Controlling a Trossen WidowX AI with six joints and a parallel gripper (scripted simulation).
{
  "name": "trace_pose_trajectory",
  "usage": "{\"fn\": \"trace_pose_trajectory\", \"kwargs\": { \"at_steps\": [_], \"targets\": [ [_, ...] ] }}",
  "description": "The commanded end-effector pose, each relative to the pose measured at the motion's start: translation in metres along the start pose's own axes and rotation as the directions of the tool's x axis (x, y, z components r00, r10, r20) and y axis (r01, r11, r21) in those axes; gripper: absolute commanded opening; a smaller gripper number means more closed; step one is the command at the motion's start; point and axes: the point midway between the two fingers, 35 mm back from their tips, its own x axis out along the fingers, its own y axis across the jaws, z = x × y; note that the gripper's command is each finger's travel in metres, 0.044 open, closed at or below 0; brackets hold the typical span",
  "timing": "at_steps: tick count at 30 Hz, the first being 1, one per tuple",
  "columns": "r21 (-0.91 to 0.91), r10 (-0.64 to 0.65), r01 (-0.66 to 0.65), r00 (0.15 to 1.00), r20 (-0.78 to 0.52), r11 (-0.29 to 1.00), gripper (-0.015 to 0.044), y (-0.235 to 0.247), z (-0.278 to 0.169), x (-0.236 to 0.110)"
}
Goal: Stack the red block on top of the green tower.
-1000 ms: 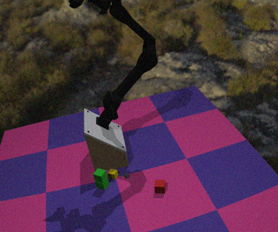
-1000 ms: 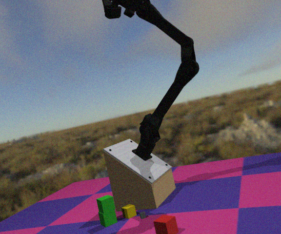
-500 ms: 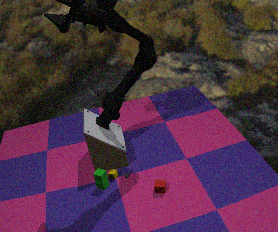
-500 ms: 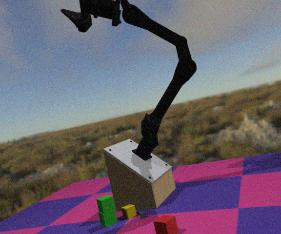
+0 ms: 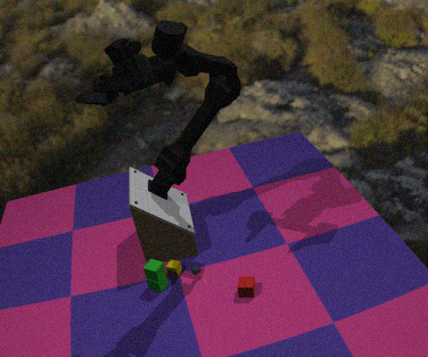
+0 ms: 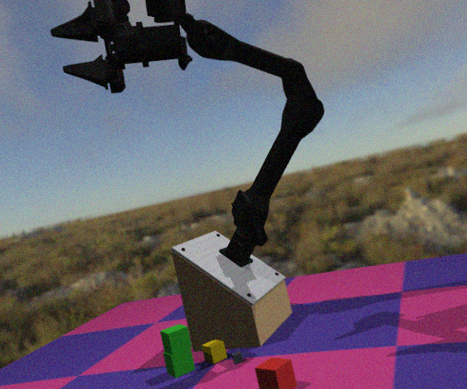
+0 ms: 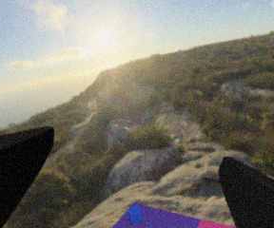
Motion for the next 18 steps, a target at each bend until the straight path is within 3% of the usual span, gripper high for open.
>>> {"fn": "trace_pose_trajectory", "kwargs": {
  "at_steps": [1, 9, 18],
  "targets": [
    [-0.073, 0.021, -0.032, 0.989, -0.148, 0.997, 0.044, 0.012, -0.049, 0.006],
    [-0.209, 0.034, -0.154, 0.873, -0.487, 0.966, 0.044, 0.031, -0.168, -0.005],
    [-0.292, -0.037, -0.324, 0.61, -0.792, 0.9, 0.044, 0.03, -0.295, -0.055]
  ]
}}
